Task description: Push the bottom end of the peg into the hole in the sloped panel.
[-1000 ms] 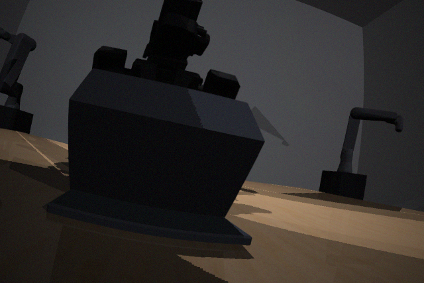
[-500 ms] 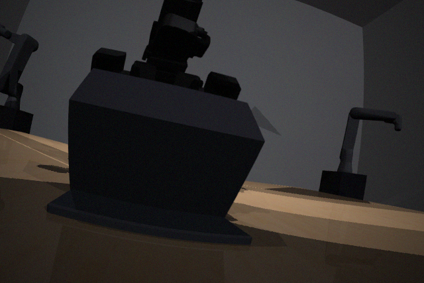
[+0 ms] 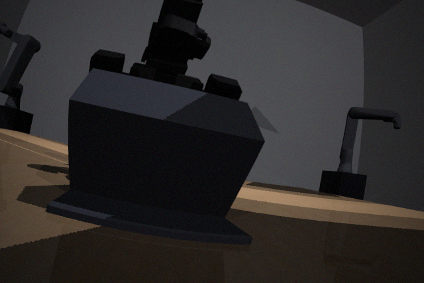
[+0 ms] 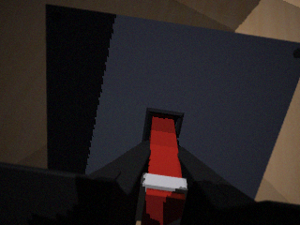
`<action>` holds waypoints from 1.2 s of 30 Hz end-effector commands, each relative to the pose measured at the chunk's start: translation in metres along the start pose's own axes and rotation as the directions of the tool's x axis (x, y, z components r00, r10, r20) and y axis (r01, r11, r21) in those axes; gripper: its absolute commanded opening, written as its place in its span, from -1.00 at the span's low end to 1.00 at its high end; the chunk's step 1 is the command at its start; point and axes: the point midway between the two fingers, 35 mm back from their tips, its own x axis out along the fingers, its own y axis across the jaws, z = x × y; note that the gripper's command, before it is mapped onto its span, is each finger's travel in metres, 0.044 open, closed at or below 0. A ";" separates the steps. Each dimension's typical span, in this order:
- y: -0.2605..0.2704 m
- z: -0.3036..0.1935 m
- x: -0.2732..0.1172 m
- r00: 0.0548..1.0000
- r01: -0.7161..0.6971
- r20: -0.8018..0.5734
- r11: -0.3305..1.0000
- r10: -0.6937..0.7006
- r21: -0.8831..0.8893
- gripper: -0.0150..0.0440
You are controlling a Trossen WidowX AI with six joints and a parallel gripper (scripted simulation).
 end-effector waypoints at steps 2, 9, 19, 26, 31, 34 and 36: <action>0.000 0.002 0.003 1.000 0.002 0.005 1.000 -0.002 0.001 -0.49; 0.000 0.002 0.006 1.000 0.002 0.005 1.000 -0.002 0.001 -0.49; -0.001 0.003 0.009 1.000 0.002 0.005 1.000 -0.002 0.001 -0.49; 0.000 0.001 0.008 1.000 0.000 -0.001 1.000 0.000 0.000 -0.49; 0.000 0.001 0.008 1.000 0.000 -0.001 1.000 0.000 0.000 -0.31; 0.000 0.001 0.008 1.000 0.000 -0.001 1.000 0.000 0.000 -0.05; 0.000 0.001 0.008 1.000 0.000 -0.001 1.000 0.000 0.000 0.13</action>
